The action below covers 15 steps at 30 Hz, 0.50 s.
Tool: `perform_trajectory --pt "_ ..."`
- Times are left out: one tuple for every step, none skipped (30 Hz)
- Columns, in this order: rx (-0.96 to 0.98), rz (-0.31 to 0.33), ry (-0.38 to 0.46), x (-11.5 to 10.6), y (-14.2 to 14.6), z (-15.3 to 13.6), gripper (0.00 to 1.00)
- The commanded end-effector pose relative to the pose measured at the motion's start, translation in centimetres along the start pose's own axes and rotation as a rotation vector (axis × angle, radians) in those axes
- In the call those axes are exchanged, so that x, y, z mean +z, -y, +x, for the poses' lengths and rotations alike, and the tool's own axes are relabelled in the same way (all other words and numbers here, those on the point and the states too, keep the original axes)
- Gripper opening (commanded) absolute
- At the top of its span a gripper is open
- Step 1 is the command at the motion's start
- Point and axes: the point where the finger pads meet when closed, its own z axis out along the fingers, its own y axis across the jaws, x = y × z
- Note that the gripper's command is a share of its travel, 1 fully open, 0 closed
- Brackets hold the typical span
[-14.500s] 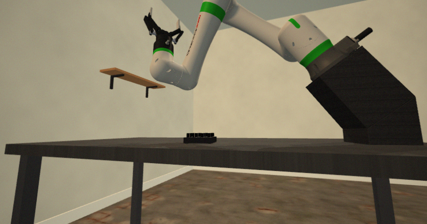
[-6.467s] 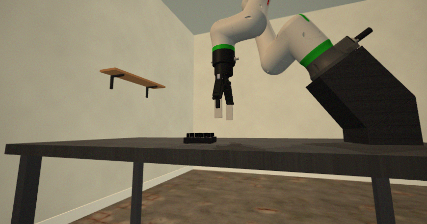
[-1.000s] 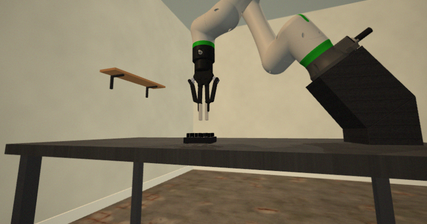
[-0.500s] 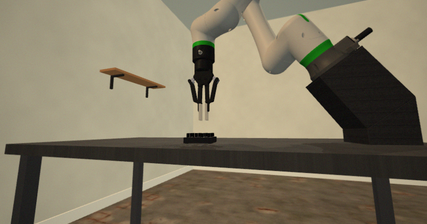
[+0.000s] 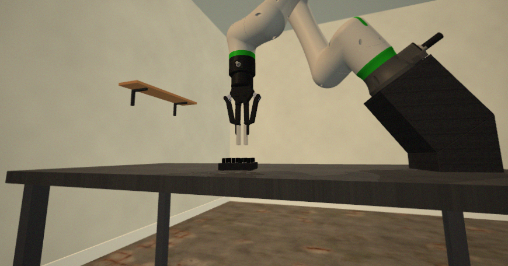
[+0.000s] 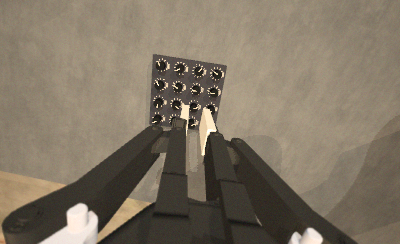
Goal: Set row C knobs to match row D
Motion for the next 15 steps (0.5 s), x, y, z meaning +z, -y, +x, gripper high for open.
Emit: perform_trajectory --pt "0.0 0.0 0.0 0.2 0.0 0.0 0.12" --pt "0.0 0.0 0.0 0.3 0.0 0.0 0.12" --pt "0.0 0.0 0.0 0.4 0.0 0.0 0.12" --pt "0.0 0.0 0.0 0.6 0.0 0.0 0.12" --pt "0.0 0.0 0.0 0.7 0.0 0.0 0.12" --pt "0.0 0.0 0.0 0.7 0.0 0.0 0.12" --pt "0.0 0.0 0.0 0.7 0.0 0.0 0.12" --pt "0.0 0.0 0.0 0.8 0.0 0.0 0.12" --pt "0.0 0.0 0.0 1.0 0.0 -0.1 0.12" --pt "0.0 0.0 0.0 1.1 0.0 -0.1 0.12" --pt "0.0 0.0 0.0 1.2 0.0 -0.1 0.12" --pt "0.0 0.0 0.0 1.4 0.0 -0.1 0.12" --pt "0.0 0.0 0.0 1.5 0.0 -0.1 0.12" --pt "0.0 0.0 0.0 1.6 0.0 -0.1 0.12" --pt "0.0 0.0 0.0 1.8 0.0 -0.1 0.12"
